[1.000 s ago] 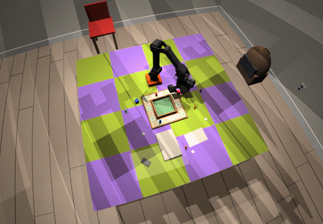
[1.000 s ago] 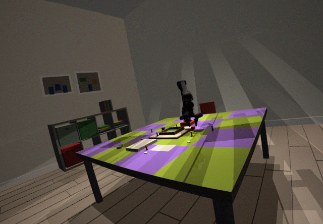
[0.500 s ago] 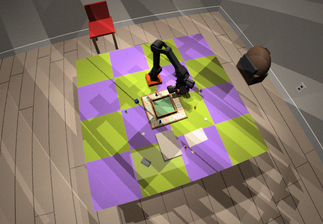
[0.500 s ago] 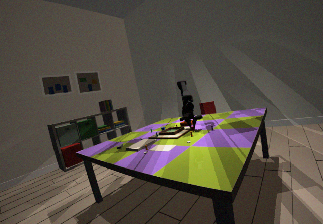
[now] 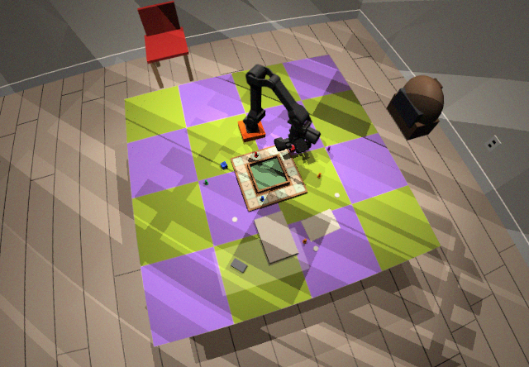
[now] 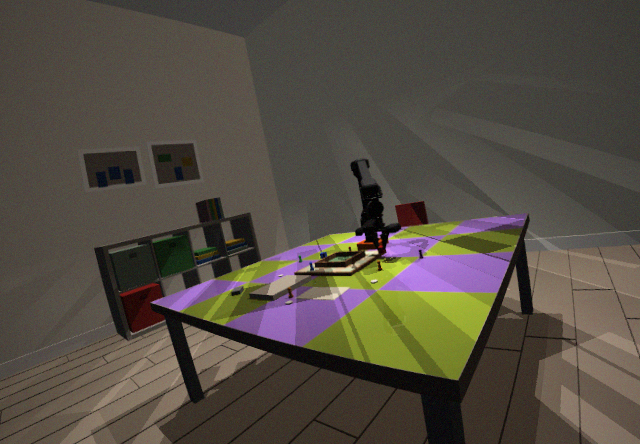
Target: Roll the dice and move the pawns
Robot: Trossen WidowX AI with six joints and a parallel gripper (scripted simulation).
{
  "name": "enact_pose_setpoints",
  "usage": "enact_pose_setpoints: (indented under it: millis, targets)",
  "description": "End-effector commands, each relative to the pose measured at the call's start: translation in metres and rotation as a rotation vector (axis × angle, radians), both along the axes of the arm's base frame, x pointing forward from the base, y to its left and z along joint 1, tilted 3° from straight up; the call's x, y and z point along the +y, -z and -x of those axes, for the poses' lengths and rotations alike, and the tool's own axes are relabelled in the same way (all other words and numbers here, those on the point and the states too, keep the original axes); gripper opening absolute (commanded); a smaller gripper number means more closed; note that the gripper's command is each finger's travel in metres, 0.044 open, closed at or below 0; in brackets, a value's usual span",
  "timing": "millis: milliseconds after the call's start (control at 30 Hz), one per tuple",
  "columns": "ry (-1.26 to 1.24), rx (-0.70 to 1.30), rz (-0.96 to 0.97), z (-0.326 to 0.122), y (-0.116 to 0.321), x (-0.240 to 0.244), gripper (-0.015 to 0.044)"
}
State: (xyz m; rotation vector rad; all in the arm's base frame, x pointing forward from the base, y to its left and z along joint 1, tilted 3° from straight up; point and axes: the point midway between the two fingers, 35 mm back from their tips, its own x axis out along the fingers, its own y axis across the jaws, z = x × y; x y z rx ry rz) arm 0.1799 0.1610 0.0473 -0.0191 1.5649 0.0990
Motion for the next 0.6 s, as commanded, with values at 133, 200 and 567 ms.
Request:
enact_pose_setpoints:
  millis: [133, 200, 567]
  targets:
    - [-0.002, -0.022, -0.012, -0.005, -0.051, -0.003, 0.0000]
    - [-0.002, -0.022, -0.012, -0.004, -0.062, -0.006, 0.0000]
    - [-0.002, -0.022, -0.011, 0.002, -0.101, -0.015, 0.0000]
